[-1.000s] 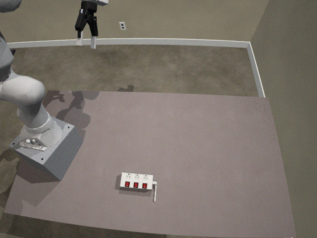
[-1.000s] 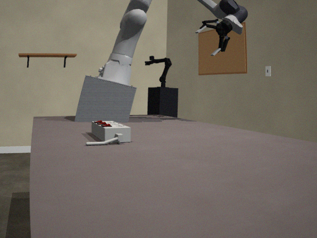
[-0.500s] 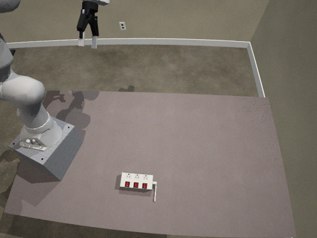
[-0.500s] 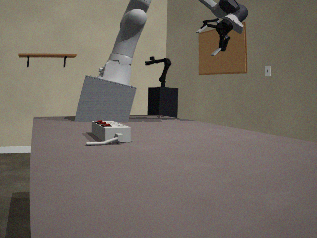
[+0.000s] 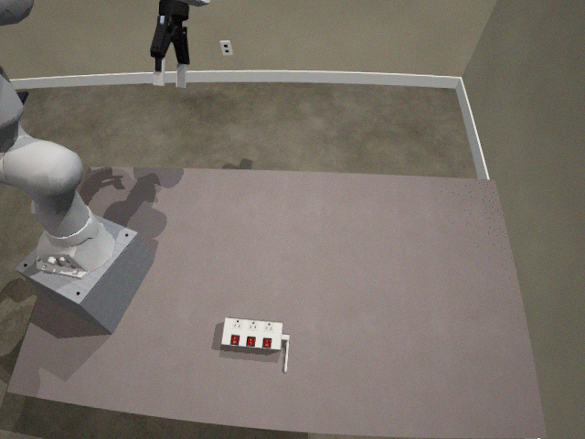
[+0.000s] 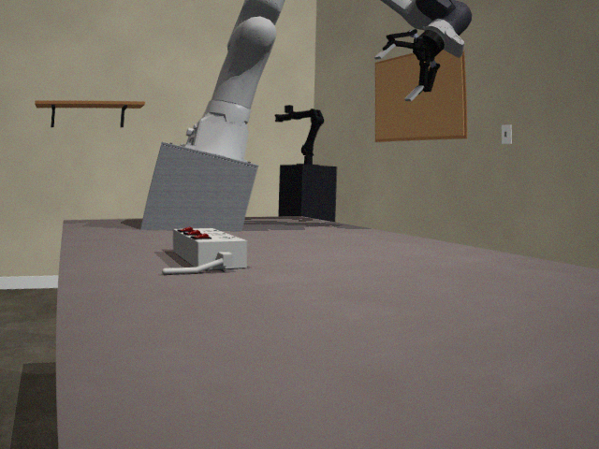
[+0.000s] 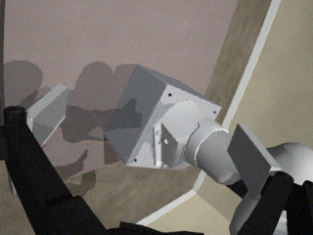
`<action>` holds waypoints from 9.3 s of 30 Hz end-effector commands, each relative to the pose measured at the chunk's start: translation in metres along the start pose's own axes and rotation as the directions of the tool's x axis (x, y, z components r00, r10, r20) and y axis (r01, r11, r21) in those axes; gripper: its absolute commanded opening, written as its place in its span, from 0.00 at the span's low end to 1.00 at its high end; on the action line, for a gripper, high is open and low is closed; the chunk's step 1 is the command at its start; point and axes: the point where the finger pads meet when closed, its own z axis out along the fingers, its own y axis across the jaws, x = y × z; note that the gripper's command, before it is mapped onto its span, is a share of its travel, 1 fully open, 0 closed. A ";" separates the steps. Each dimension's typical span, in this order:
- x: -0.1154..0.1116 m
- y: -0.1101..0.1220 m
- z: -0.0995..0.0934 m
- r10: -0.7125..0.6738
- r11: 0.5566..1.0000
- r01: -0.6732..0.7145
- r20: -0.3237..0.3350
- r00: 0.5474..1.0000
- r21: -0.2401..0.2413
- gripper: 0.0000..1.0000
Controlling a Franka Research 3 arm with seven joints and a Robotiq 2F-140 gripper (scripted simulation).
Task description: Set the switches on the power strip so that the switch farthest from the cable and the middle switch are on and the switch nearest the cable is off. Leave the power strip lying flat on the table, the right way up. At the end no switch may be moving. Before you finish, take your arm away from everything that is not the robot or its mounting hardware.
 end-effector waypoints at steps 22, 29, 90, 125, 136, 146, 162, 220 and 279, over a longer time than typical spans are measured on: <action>0.035 0.010 -0.002 -0.048 0.997 0.048 -0.002 0.999 0.062 1.00; 0.035 0.010 -0.002 -0.048 0.997 0.048 -0.002 0.999 0.062 1.00; 0.142 0.064 0.007 -0.128 0.963 0.131 -0.028 0.991 0.237 1.00; 0.177 0.087 0.016 -0.154 0.943 0.162 -0.049 0.987 0.290 1.00; 0.269 0.162 0.069 -0.225 0.869 0.262 -0.137 0.965 0.420 1.00; 0.334 0.234 0.154 -0.279 0.783 0.369 -0.249 0.928 0.500 1.00; 0.370 0.308 0.362 -0.260 0.705 0.438 -0.370 0.892 0.559 1.00; 0.292 0.241 0.596 -0.374 0.375 0.851 -0.780 0.502 0.367 1.00; 0.292 0.241 0.596 -0.374 0.375 0.851 -0.780 0.502 0.367 1.00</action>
